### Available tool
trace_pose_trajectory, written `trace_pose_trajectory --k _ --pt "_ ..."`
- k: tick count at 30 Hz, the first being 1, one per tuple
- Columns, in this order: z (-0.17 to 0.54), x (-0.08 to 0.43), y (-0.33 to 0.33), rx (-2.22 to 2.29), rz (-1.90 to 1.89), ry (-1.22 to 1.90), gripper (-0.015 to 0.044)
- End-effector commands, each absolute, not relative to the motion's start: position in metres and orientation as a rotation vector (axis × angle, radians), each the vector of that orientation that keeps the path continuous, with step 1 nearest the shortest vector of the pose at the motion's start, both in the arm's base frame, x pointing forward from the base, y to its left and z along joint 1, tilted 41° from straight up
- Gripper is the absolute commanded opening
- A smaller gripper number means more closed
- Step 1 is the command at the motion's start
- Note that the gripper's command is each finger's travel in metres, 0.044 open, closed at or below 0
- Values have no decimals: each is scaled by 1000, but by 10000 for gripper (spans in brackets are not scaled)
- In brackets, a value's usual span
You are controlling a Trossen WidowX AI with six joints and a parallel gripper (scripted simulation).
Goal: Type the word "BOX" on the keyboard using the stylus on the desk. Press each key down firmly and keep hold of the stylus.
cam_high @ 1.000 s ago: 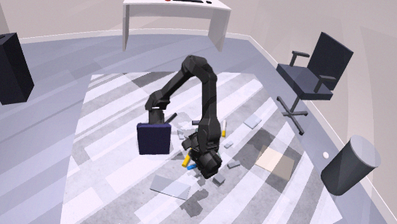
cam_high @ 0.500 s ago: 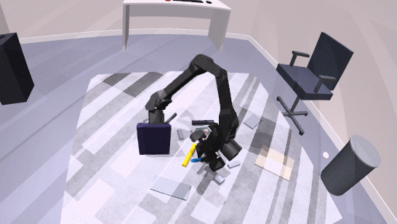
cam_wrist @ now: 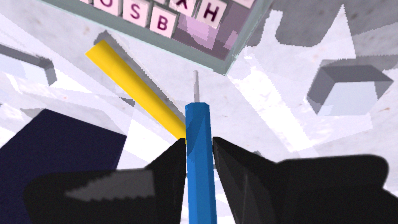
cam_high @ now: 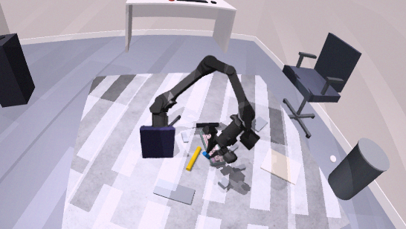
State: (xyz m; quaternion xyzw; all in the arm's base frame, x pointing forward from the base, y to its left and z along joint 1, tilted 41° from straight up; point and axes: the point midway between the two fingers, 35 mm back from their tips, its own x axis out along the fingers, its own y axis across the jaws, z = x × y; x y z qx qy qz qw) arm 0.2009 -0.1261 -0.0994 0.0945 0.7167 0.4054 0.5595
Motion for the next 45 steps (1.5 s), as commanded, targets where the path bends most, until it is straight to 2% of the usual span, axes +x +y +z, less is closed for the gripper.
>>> trace_pose_trajectory --k 1,20,45 --pt "-88 211 -123 136 970 1776 0" --pt "-27 250 -103 -290 914 2157 0" --pt "-53 254 -80 -293 914 2160 0"
